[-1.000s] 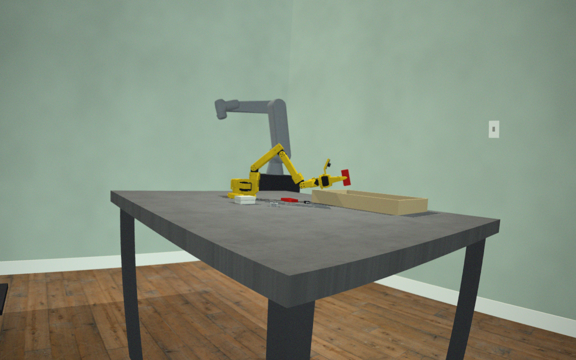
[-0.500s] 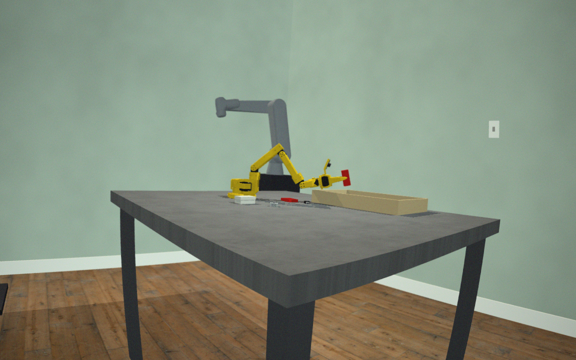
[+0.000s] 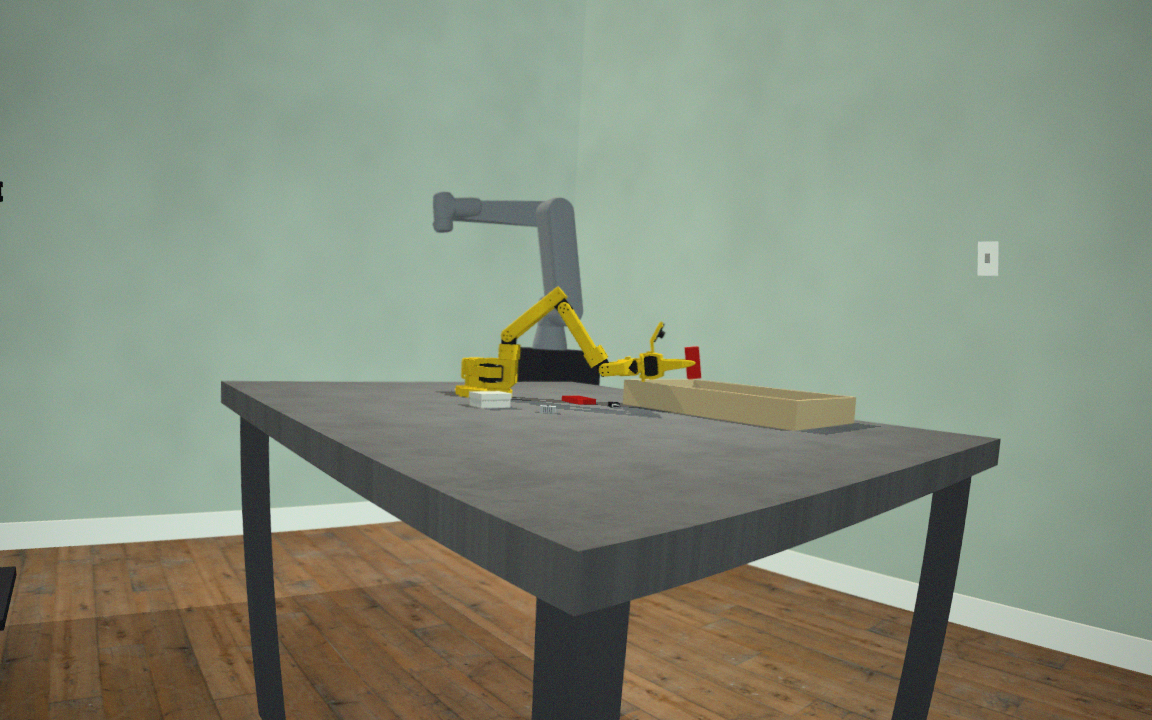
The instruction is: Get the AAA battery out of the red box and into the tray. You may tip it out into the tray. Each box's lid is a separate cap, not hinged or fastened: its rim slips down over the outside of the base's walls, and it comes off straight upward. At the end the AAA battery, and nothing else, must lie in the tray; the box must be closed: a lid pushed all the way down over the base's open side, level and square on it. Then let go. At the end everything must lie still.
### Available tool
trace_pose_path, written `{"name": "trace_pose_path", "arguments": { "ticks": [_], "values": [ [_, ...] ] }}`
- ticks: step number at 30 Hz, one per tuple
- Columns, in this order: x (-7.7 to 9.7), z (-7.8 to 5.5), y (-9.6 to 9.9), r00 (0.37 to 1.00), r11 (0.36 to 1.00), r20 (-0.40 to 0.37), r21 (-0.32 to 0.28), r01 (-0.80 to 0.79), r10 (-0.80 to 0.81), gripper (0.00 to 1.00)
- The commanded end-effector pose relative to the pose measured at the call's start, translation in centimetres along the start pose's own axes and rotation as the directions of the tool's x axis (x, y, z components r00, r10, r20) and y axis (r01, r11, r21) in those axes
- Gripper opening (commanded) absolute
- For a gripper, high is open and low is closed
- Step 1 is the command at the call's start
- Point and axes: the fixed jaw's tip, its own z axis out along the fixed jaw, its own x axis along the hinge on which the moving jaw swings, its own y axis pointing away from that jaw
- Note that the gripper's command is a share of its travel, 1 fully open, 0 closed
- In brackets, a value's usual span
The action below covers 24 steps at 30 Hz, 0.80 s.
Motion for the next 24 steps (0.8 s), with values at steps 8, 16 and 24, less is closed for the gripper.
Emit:
{"name": "trace_pose_path", "arguments": {
  "ticks": [8,16,24],
  "values": [
    [-0.8,0.5,-0.2,1.000,1.000,-0.029,0.005,0.002,-0.002,0.21],
    [-0.2,0.6,-0.2,0.996,1.000,-0.092,0.005,0.000,0.001,0.21],
    [0.4,0.7,-0.2,0.988,1.000,-0.154,0.006,-0.003,0.004,0.21]
  ]
}}
